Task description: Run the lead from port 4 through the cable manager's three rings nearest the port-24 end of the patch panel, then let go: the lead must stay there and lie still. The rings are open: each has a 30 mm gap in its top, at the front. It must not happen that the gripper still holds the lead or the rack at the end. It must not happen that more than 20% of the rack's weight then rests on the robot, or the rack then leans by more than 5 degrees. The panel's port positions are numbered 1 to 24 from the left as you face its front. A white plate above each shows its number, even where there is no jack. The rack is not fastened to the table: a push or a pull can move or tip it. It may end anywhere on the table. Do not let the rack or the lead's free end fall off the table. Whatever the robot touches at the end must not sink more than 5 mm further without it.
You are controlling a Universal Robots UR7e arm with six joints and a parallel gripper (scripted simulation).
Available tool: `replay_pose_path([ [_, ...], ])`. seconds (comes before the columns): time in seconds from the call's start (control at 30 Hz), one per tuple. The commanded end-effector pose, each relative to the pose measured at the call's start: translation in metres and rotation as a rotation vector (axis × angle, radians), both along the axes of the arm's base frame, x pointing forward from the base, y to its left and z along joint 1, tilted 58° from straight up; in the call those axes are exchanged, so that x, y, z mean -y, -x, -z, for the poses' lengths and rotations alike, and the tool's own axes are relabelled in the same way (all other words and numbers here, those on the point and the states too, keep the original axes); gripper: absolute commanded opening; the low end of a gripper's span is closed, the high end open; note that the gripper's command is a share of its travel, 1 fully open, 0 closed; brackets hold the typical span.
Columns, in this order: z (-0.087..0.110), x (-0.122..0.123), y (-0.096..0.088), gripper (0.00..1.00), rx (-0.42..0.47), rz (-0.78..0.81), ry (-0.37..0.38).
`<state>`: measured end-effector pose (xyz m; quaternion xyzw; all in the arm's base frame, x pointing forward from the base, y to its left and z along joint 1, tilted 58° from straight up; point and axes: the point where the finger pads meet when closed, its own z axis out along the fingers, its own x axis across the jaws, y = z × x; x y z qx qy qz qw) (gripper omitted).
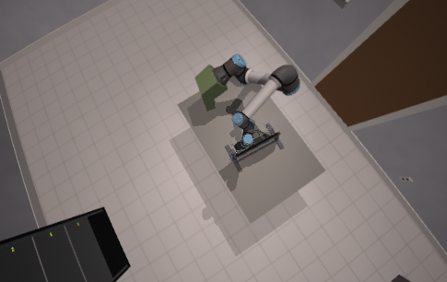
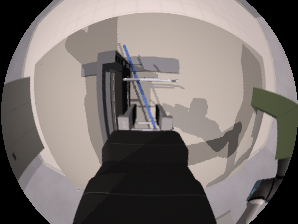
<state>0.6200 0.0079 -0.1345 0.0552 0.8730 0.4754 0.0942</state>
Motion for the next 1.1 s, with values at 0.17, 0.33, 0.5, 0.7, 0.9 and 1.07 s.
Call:
replay_pose_path([
  [0.17,-0.0095,0.0149,0.0035,0.67,0.001,0.001,0.001],
  [0.33,-0.0102,0.0160,0.0038,0.67,0.001,0.001,0.001],
  [0.5,-0.0104,0.0162,0.0038,0.00,0.001,0.001,0.001],
  [0.7,-0.0104,0.0162,0.0038,0.00,0.001,0.001,0.001],
  [0.9,-0.0104,0.0162,0.0038,0.00,0.001,0.001,0.001],
  [1.07,-0.0104,0.0162,0.0038,0.00,0.001,0.001,0.001],
])
